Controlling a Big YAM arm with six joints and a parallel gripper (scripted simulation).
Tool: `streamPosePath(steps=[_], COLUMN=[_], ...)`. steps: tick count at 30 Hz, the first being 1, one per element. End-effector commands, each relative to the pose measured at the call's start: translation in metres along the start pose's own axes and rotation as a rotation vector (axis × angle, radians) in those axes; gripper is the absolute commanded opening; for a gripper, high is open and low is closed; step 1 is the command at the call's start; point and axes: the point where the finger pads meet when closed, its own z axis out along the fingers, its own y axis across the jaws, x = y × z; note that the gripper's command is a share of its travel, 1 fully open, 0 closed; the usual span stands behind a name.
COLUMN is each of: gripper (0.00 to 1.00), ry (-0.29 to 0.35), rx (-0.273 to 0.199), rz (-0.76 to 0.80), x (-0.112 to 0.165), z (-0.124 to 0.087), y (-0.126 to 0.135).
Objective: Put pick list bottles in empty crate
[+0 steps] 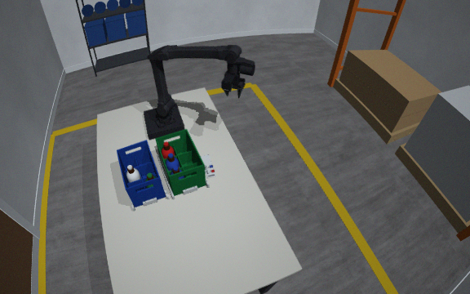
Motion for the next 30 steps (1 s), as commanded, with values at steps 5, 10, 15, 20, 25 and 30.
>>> streamPosePath(steps=[5,10,15,20,25,30], gripper=[0.61,0.61,0.61,0.61,0.61,0.61], ry=[-0.002,-0.002,-0.002,-0.002,-0.002,-0.001], rx=[-0.033,-0.029,-0.036,-0.032,-0.03,-0.026], rz=[0.0,0.0,0.0,0.0,0.0,0.0], x=[0.0038,0.0038,0.004,0.0039,0.004,0.0041], z=[-0.0162,-0.0146,-0.0173,-0.0159,-0.015,-0.0135], y=[-0.0042,-0.0051,-0.0039,-0.0047,-0.0052,-0.006])
